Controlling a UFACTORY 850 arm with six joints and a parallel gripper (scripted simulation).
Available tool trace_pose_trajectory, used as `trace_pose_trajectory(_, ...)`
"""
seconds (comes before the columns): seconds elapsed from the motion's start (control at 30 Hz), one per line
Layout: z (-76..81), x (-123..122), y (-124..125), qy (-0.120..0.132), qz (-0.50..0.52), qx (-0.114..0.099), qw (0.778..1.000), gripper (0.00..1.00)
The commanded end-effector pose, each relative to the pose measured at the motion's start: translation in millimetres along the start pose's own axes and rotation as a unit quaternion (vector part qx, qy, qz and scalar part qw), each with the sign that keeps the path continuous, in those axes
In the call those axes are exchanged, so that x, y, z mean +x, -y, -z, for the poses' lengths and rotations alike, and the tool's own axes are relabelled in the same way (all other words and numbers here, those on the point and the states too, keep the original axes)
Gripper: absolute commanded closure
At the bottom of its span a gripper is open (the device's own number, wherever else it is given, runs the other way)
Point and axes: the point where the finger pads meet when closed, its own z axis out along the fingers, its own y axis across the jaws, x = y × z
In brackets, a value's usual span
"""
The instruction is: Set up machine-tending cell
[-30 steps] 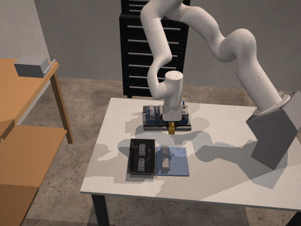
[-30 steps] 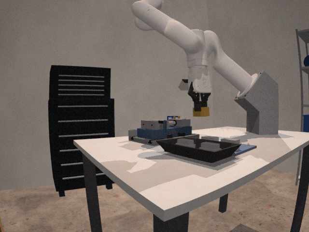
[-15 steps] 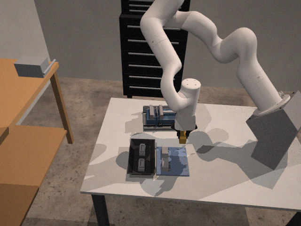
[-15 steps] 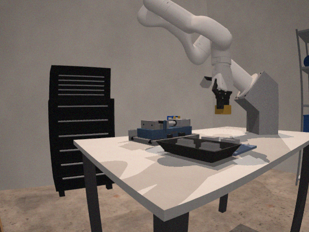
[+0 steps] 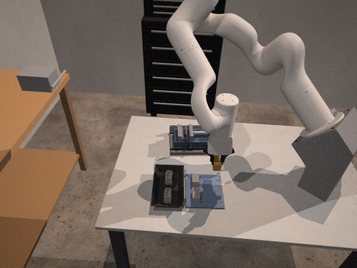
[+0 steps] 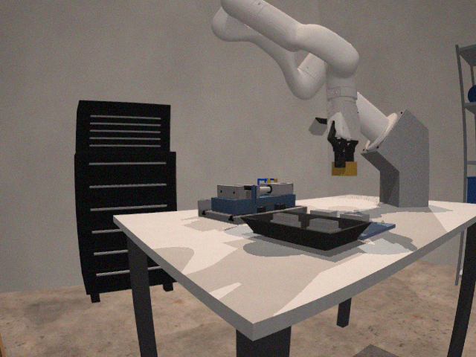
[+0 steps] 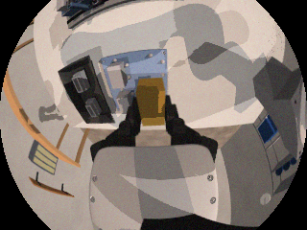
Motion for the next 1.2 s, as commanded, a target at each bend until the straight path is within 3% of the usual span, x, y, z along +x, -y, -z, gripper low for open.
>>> trace_pose_trajectory(0.0, 0.3, -0.3, 0.3, 0.0, 0.0, 0.0, 1.0, 1.0)
trace_pose_trajectory(0.53, -5.0, -0.4, 0.3, 0.0, 0.0, 0.0, 1.0, 1.0)
trace_pose_trajectory(1.17, -27.7, -0.5, 0.3, 0.0, 0.0, 0.0, 1.0, 1.0)
